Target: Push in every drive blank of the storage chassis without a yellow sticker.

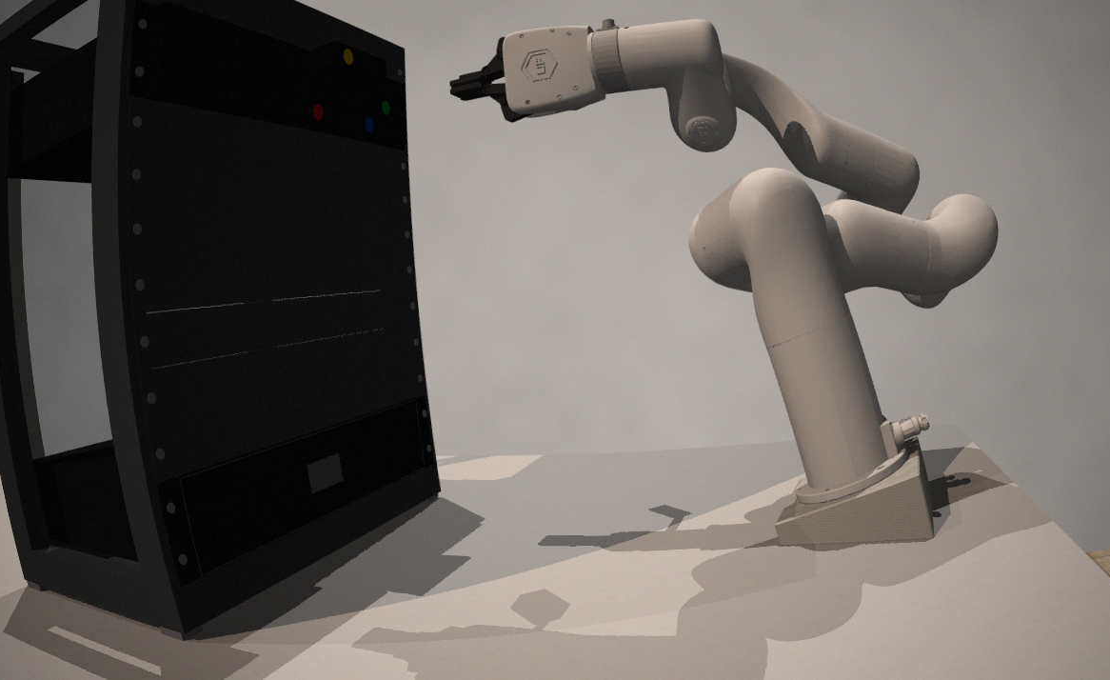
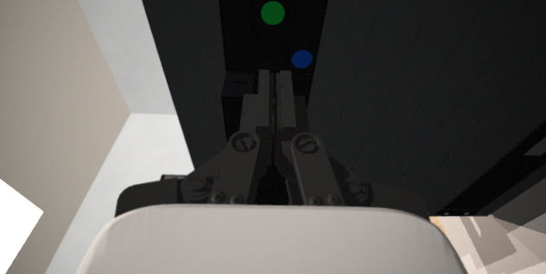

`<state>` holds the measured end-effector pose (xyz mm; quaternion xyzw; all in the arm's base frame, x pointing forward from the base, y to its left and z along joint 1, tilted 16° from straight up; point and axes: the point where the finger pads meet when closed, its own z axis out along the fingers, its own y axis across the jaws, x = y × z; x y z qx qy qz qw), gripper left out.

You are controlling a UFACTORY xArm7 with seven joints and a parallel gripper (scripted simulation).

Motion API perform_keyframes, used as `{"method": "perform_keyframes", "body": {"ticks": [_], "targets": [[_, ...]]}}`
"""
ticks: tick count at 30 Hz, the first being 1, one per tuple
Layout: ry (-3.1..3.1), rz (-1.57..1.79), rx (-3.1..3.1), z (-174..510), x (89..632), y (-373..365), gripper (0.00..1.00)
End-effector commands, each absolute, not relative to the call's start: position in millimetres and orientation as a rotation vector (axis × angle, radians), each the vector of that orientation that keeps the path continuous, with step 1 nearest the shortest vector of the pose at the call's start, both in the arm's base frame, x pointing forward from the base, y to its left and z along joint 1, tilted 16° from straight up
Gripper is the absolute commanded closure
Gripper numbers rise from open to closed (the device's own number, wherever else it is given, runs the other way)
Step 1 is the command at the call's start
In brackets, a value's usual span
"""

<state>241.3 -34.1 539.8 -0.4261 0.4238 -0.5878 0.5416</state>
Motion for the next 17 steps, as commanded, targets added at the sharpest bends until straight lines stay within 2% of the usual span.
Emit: {"method": "perform_keyframes", "body": {"ticks": [1, 17], "targets": [[1.006, -1.398, -1.011, 540.6, 240.8, -34.5, 1.00], [1.006, -1.398, -1.011, 540.6, 240.8, -34.5, 1.00]]}}
